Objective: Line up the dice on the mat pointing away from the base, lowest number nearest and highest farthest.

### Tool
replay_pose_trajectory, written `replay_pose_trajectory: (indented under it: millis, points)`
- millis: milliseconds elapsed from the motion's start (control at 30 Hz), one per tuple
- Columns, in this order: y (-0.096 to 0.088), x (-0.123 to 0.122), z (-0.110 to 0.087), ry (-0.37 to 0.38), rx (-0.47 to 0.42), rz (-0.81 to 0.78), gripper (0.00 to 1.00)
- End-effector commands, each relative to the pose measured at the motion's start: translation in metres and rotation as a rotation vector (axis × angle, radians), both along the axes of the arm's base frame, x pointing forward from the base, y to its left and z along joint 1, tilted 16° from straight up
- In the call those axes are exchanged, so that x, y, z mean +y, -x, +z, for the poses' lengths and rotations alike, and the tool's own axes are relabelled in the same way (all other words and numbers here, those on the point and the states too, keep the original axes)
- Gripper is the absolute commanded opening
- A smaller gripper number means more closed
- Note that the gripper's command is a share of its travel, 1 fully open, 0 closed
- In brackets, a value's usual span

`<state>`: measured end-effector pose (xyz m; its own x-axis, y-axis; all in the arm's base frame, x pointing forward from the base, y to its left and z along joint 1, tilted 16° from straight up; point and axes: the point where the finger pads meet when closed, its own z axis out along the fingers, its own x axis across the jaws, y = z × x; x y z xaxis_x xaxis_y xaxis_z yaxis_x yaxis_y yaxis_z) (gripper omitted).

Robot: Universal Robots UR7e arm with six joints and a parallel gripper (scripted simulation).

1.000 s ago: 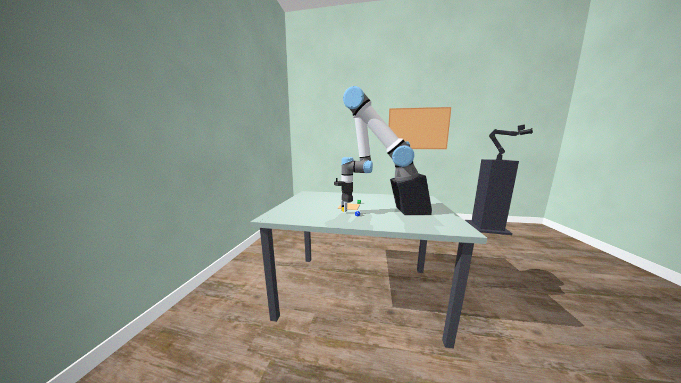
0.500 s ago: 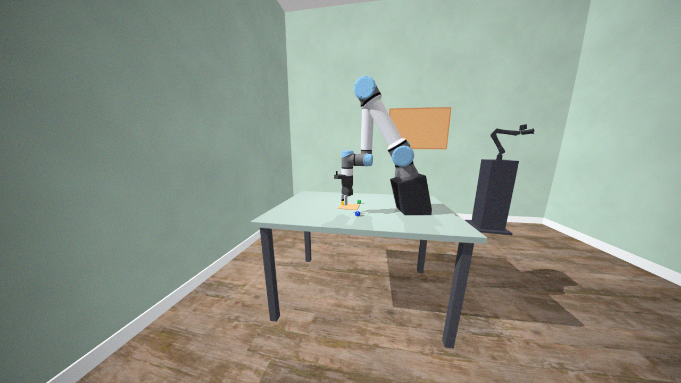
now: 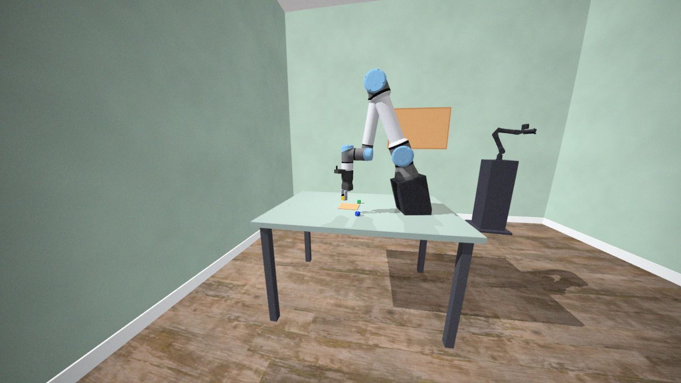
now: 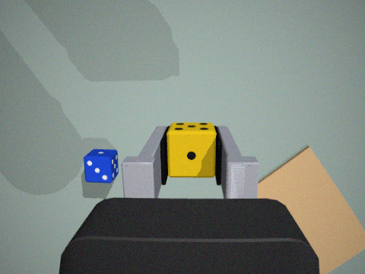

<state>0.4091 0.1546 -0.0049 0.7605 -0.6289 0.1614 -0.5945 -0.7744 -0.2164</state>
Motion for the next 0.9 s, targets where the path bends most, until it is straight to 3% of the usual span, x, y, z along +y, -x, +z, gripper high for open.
replay_pose_trajectory:
  millis: [0,867]
  points:
    - [0.0014,-0.0004,0.0058,0.0,-0.001,0.0,0.49]
    - [0.0024,-0.0075,0.0066,0.007,-0.001,0.025,0.49]
